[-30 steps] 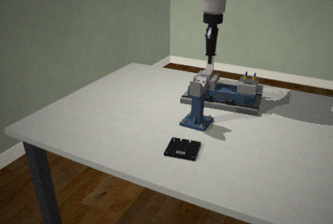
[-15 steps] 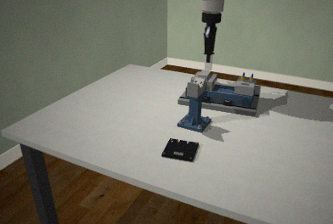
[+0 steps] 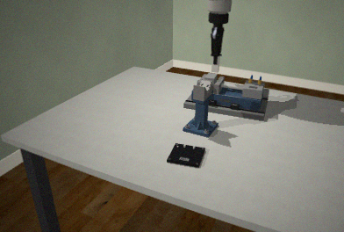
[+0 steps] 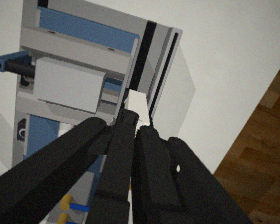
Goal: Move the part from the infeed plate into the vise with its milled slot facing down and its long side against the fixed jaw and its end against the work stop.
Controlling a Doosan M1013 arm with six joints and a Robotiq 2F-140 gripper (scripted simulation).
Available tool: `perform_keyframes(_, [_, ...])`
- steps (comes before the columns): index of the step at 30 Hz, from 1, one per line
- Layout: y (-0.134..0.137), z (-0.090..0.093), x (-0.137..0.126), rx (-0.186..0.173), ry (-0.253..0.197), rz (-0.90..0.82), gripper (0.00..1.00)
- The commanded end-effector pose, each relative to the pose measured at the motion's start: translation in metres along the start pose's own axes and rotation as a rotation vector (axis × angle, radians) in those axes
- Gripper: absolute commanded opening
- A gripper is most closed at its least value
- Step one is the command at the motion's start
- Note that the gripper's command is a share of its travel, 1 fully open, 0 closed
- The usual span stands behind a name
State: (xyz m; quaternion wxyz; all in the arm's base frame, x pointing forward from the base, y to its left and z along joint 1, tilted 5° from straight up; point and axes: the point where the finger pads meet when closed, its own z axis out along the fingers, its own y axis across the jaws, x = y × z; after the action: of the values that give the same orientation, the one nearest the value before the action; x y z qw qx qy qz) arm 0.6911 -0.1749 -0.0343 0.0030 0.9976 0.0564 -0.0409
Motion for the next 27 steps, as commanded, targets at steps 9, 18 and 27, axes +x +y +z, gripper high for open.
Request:
perform_keyframes(9, [0.003,-0.012,-0.001,-0.001,-0.003,-0.008,0.0])
perform_keyframes(18, [0.003,-0.031,-0.001,-0.001,-0.003,-0.008,0.0])
perform_keyframes(27, [0.003,-0.05,-0.001,-0.001,-0.003,-0.008,0.0])
